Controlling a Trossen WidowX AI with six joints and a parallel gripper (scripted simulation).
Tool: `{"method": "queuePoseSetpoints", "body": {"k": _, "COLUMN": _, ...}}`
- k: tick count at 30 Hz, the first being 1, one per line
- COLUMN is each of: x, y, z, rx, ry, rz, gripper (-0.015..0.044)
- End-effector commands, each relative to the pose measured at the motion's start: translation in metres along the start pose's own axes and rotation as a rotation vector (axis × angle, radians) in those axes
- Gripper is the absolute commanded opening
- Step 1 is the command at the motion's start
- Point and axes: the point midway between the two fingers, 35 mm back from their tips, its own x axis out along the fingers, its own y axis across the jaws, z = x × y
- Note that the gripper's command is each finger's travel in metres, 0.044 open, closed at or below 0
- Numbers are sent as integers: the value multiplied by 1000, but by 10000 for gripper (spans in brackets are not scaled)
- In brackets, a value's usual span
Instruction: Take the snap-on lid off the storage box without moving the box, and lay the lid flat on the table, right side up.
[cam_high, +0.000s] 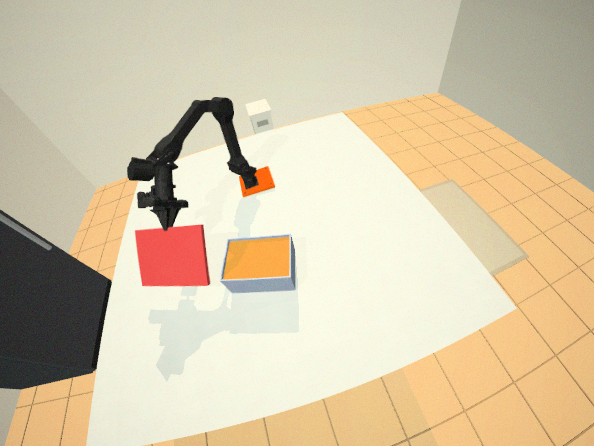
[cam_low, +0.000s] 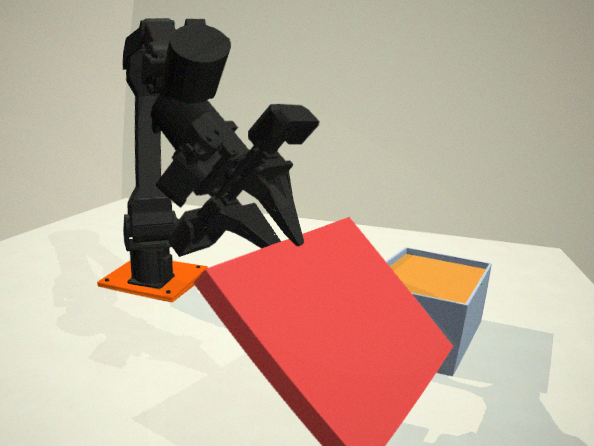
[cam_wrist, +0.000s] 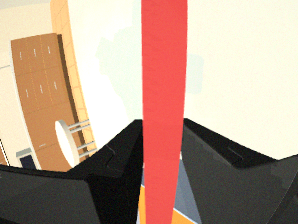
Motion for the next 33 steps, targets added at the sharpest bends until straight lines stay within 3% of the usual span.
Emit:
{"method": "queuePoseSetpoints", "body": {"k": 1, "x": 3, "y": -4, "z": -1, "rx": -3, "ry": 7, "rz": 2, "gripper": 0}}
{"method": "queuePoseSetpoints", "body": {"k": 33, "x": 20, "y": -23, "z": -1, "rx": -3, "ry": 7, "rz": 2, "gripper": 0}}
